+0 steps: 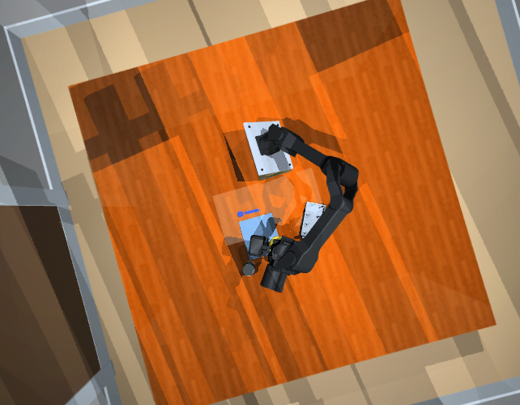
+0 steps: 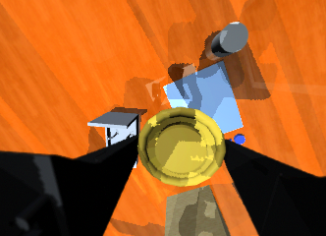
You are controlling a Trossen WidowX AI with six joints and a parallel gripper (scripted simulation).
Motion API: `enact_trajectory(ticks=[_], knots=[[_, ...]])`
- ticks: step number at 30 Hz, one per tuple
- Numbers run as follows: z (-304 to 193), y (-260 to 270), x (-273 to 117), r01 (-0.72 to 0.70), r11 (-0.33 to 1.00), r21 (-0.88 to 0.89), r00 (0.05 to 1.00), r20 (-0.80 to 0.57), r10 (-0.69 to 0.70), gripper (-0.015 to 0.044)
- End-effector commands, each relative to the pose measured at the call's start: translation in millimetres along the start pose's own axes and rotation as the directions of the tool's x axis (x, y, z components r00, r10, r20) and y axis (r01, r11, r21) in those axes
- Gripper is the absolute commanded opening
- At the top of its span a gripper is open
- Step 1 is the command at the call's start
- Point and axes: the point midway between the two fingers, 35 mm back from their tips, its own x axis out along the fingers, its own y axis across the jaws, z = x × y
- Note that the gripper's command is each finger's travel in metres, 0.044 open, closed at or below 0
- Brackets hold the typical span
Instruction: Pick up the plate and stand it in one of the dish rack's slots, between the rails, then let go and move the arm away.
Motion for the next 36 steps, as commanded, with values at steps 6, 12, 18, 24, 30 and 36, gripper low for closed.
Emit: enact_trajectory(ticks=[6, 12, 18, 24, 30, 36], knots=[[-30, 42, -5, 0.000, 0.954, 0.301, 1.000, 0.003, -0.001, 0.0000], [-52, 66, -6, -0.001, 0.872, 0.490, 1.000, 0.004, -0.001, 0.0000], [-75, 88, -6, -0.003, 0.753, 0.659, 1.000, 0.003, 0.001, 0.0000], [-101, 106, -4, -0.004, 0.602, 0.799, 1.000, 0.001, 0.005, 0.0000], [-127, 121, -2, -0.002, 0.426, 0.905, 1.000, -0.003, 0.010, 0.0000], [-154, 132, 1, 0.004, 0.232, 0.973, 1.000, -0.008, 0.016, 0.0000]])
